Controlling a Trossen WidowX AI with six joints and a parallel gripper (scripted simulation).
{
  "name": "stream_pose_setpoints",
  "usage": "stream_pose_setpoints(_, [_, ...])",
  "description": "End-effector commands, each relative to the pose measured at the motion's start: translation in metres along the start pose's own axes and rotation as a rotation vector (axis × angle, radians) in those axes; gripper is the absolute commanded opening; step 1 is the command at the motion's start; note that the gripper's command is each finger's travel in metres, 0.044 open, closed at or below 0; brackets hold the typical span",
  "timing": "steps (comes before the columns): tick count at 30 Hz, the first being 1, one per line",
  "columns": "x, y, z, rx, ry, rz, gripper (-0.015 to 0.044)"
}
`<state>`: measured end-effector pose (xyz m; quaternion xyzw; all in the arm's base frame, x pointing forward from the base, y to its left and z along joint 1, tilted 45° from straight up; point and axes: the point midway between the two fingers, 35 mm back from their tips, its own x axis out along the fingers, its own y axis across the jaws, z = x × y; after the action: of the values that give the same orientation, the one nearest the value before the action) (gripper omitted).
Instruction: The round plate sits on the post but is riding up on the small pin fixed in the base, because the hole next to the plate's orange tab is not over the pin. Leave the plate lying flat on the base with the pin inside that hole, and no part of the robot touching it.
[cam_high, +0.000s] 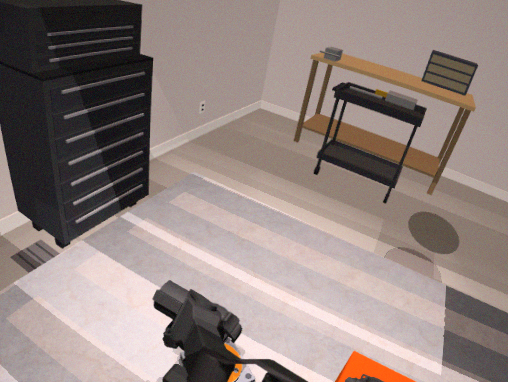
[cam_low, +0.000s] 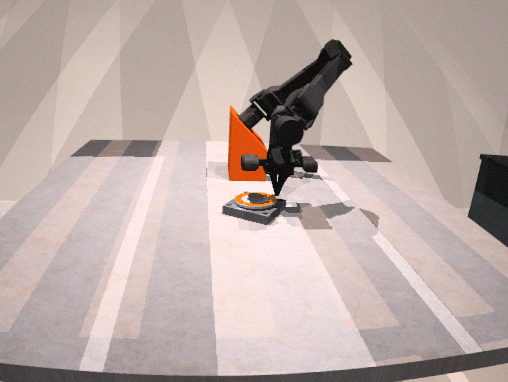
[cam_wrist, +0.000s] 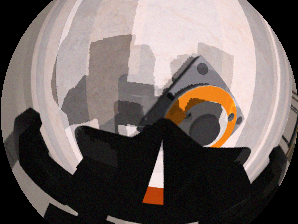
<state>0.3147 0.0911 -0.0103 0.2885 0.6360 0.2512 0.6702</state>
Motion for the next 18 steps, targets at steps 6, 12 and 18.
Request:
stream_pose_setpoints(6, [0.001,-0.002,0.005,0.004,0.004,0.001,0.0000])
stream_pose_setpoints(12, [-0.026,-0.003,0.005,0.004,0.004,-0.001,0.0000])
stream_pose_setpoints(18, [-0.045,-0.005,0.001,0.004,0.004,-0.001,0.0000])
